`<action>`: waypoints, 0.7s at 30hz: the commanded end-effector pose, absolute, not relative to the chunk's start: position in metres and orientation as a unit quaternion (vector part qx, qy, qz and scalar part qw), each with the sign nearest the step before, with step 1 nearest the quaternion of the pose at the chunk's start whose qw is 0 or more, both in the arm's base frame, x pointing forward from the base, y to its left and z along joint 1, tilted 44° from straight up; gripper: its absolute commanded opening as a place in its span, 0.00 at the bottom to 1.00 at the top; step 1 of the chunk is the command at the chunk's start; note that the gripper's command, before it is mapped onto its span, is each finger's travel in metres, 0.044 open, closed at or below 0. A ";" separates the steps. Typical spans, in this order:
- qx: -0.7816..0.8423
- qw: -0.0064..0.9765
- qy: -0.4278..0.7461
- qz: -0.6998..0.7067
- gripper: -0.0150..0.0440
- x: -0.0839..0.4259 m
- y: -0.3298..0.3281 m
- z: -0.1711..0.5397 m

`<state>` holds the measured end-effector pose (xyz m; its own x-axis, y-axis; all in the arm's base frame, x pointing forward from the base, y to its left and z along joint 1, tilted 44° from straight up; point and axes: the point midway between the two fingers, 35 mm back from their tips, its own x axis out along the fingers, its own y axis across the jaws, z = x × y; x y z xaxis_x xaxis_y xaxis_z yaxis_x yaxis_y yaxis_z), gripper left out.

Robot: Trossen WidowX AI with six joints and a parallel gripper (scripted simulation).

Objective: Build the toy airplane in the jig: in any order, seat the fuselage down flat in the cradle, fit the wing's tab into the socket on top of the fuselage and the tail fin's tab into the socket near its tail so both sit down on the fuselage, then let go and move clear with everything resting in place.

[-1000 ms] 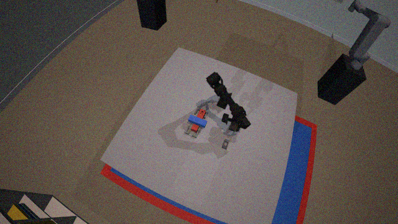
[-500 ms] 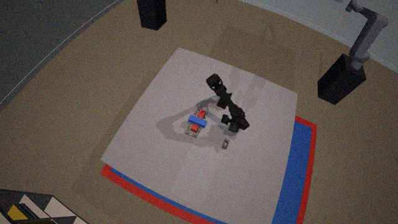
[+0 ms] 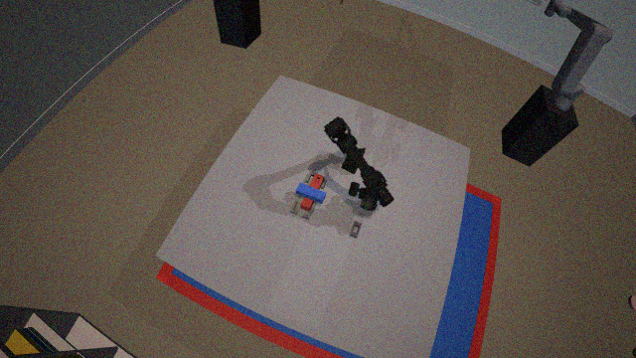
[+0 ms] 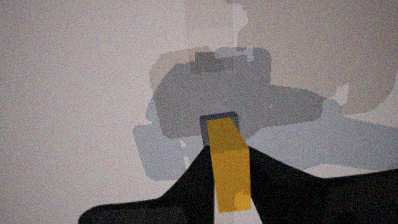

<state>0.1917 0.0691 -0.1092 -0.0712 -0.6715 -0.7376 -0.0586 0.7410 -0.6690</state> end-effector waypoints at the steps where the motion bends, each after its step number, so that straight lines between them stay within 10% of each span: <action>1: -0.267 0.629 0.689 -0.243 0.25 0.192 0.069 -0.109; 21: -0.254 0.638 0.689 -0.229 0.25 0.206 0.107 -0.081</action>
